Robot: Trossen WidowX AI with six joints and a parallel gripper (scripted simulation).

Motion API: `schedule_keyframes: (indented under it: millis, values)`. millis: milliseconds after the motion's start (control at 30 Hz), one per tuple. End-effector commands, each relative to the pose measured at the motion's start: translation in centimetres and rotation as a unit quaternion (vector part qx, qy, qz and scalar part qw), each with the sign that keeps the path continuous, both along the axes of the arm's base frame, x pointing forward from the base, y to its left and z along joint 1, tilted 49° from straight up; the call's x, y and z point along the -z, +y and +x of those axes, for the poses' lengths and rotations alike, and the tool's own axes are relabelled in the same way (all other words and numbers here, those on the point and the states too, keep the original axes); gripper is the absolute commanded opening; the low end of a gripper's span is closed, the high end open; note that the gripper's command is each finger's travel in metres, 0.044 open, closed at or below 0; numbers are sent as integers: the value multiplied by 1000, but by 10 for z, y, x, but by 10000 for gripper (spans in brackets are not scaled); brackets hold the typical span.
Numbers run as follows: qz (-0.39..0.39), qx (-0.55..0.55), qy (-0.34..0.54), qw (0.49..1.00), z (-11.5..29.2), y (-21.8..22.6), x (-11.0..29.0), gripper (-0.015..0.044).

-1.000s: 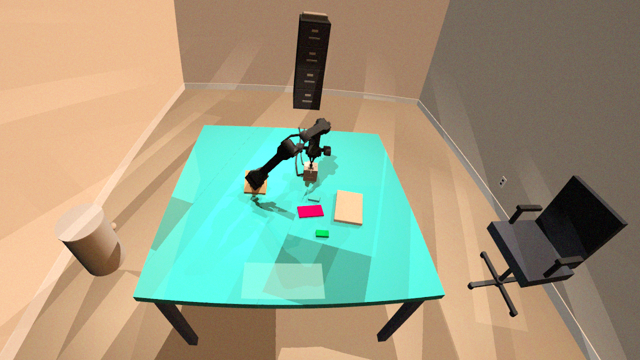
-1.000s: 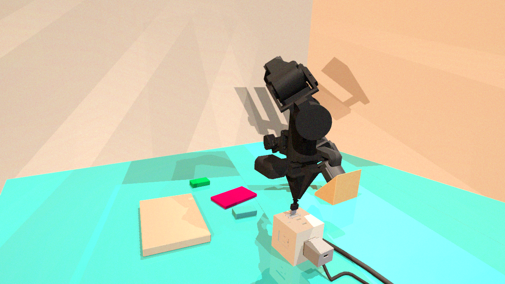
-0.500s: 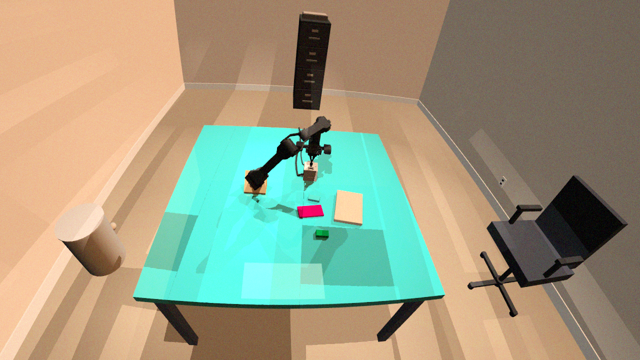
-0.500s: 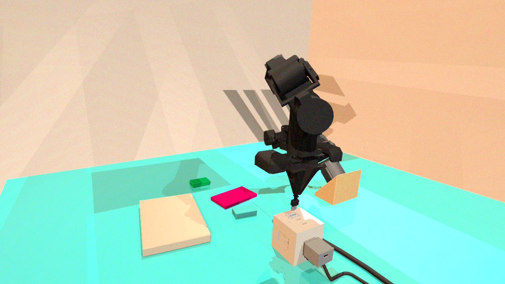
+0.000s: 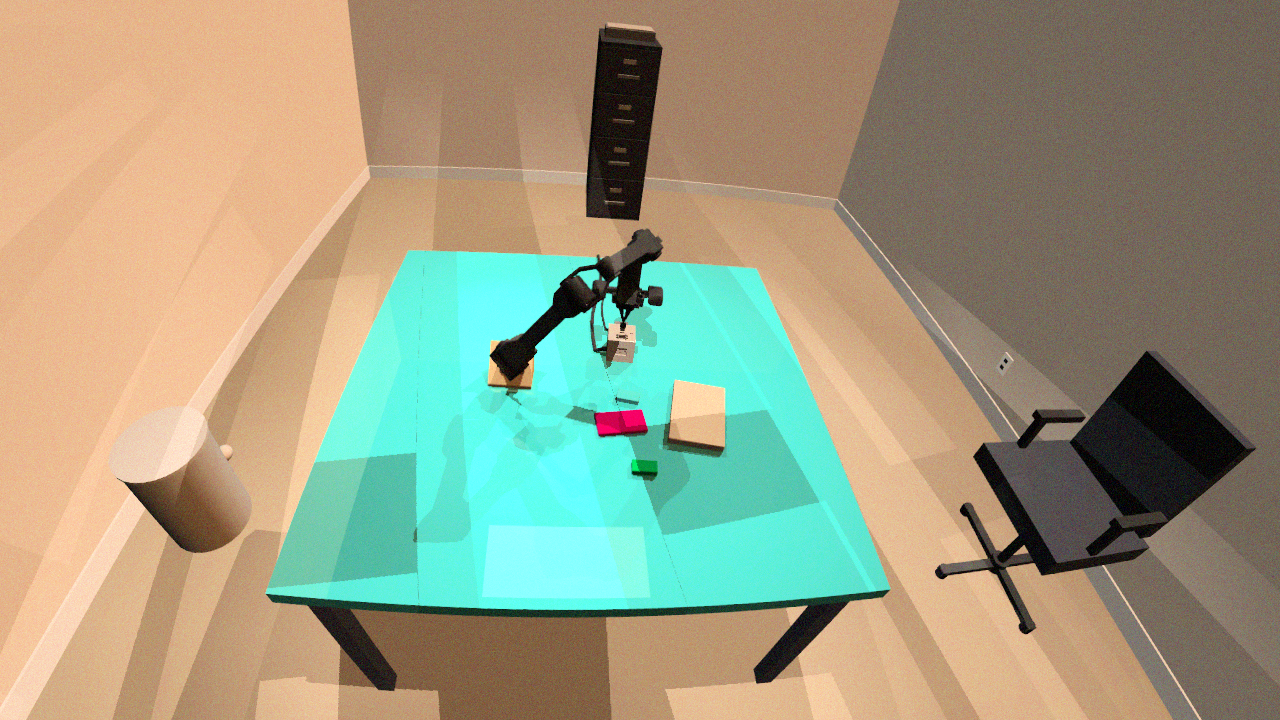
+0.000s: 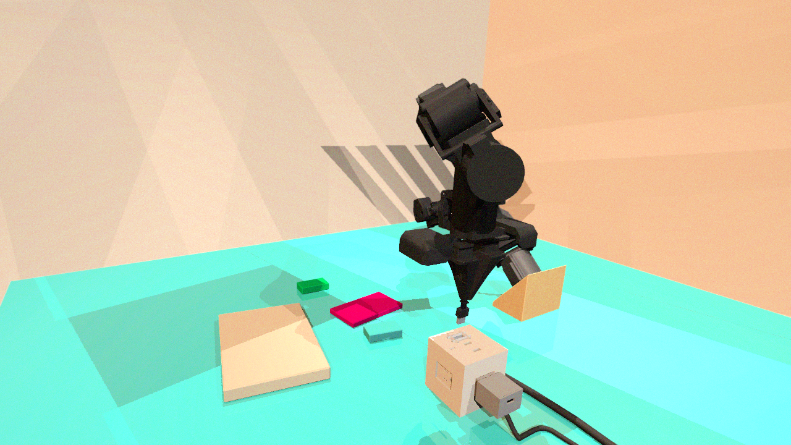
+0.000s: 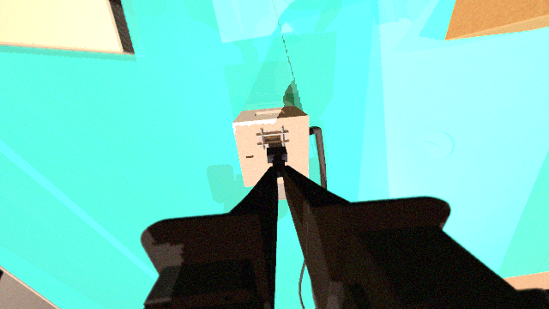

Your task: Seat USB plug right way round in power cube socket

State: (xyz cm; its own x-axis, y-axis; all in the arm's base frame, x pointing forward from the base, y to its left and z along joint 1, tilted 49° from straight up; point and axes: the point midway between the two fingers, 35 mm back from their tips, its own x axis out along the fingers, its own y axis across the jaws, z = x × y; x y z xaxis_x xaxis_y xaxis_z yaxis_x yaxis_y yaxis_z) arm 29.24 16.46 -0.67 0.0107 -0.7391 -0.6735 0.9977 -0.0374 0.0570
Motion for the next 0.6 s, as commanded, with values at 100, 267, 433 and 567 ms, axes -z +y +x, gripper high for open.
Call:
schedule_keyframes:
  millis: [100, 267, 433, 567]
  values:
    - [1, -13, 14, 1000, 0, 1, 0, 0]
    - [-1, -55, 61, 997, 0, 0, 0, 0]
    - [-2, -101, 111, 989, 0, 0, 0, 0]
    - [-2, -136, 149, 979, 0, 0, 0, 0]
